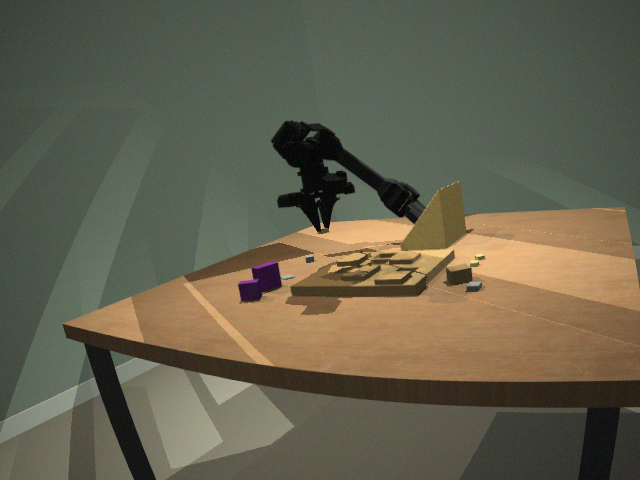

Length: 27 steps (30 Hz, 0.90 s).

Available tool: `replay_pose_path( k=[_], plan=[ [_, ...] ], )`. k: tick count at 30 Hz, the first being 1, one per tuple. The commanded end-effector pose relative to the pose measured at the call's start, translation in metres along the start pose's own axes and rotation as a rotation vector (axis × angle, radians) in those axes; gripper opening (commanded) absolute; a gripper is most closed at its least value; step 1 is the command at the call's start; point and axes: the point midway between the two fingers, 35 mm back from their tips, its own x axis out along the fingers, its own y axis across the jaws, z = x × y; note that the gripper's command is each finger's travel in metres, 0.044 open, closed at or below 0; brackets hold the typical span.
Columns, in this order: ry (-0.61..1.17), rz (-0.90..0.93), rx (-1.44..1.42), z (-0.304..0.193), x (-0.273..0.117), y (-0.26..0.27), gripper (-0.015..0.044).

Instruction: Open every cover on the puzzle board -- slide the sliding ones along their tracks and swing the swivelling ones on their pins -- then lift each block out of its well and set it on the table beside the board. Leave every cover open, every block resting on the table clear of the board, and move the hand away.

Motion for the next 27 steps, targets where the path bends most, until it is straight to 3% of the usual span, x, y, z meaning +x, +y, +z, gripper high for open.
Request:
replay_pose_path(
  k=[1,27],
  plan=[
    [0.008,0.002,-0.003,-0.014,0.001,0.001,0.0080],
    [0.036,-0.003,-0.001,-0.113,0.003,0.020,0.0080]
  ],
)
